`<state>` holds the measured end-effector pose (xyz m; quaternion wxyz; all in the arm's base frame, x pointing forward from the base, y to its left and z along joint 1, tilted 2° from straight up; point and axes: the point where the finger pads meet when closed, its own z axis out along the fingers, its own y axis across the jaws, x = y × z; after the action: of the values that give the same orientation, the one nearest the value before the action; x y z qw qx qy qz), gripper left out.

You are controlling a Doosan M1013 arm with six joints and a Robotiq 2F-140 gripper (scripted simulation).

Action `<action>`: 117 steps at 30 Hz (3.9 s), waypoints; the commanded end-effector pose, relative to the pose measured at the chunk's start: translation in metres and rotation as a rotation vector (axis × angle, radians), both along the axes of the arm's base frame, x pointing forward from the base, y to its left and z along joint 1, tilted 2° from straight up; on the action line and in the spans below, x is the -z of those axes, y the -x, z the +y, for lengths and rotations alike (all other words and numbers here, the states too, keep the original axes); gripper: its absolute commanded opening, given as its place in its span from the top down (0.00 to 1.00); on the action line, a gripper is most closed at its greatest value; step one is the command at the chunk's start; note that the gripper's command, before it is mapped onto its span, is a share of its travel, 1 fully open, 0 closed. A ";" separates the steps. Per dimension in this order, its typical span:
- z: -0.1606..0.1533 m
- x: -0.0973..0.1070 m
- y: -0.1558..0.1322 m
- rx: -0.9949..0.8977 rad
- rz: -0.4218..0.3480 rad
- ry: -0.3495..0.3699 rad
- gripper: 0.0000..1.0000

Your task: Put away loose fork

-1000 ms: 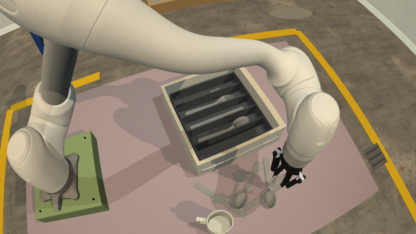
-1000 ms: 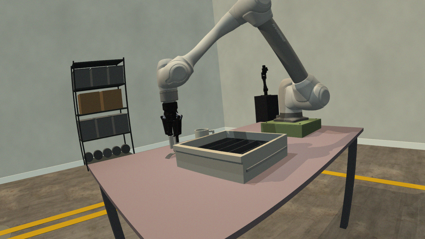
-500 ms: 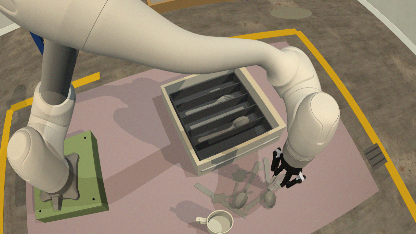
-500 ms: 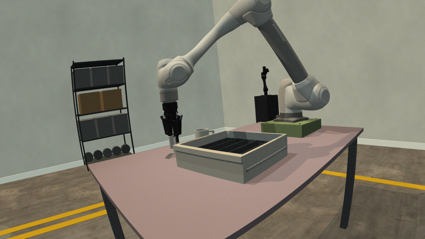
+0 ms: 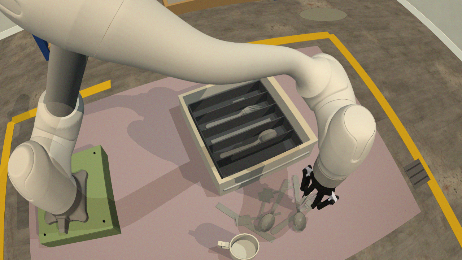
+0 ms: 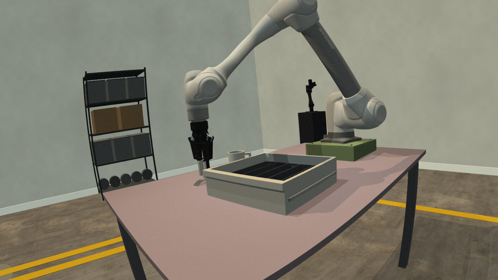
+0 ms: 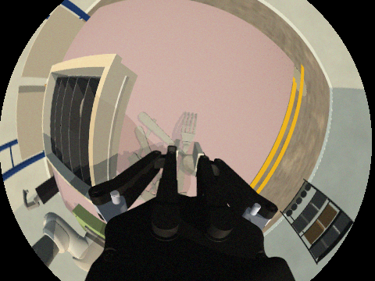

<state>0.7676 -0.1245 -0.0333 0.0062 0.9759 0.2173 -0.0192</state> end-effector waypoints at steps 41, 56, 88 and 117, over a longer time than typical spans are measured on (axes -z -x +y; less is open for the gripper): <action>0.002 0.026 0.002 0.006 0.001 -0.005 0.82; 0.002 0.026 0.002 0.006 0.001 -0.005 0.97; 0.002 0.026 0.002 0.006 0.001 -0.005 0.97; 0.003 -0.034 0.000 0.006 0.001 -0.005 0.97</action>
<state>0.7648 -0.1238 -0.0173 0.0056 0.9759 0.2169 -0.0215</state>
